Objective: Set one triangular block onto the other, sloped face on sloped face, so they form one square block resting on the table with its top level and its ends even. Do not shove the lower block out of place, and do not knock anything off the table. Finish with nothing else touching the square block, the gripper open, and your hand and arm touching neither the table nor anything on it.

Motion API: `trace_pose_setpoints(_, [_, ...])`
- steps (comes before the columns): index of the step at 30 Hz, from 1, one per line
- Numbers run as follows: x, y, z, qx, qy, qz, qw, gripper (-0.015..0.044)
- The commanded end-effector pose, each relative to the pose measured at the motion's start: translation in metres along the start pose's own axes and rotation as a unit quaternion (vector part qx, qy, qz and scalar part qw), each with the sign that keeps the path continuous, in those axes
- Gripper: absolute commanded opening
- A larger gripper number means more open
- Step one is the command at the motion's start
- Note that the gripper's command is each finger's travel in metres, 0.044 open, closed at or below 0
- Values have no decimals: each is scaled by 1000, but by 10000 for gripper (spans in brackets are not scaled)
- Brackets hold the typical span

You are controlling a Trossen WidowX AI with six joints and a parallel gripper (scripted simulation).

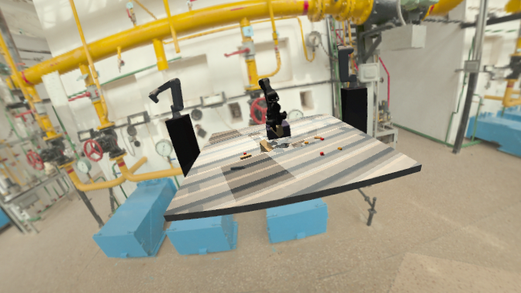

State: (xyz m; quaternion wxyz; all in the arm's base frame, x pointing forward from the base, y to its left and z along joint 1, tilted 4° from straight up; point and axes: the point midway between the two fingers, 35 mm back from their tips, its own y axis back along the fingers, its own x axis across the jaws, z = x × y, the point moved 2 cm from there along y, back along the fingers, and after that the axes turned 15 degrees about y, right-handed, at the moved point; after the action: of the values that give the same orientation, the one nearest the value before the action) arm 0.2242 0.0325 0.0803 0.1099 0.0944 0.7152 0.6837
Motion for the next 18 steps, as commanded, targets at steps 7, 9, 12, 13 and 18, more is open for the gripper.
trace_pose_setpoints(7, [-12, 8, 0, 6, -18, -14, 1000, 0])
trace_pose_setpoints(9, [-19, 12, 0, 7, -20, -15, 1000, 0])
trace_pose_setpoints(12, [-30, 18, 0, 7, -23, -17, 1000, 0])
trace_pose_setpoints(13, [-33, 20, 1, 7, -23, -17, 1000, 0])
trace_pose_setpoints(18, [-50, 30, 0, 7, -21, -17, 1000, 0])
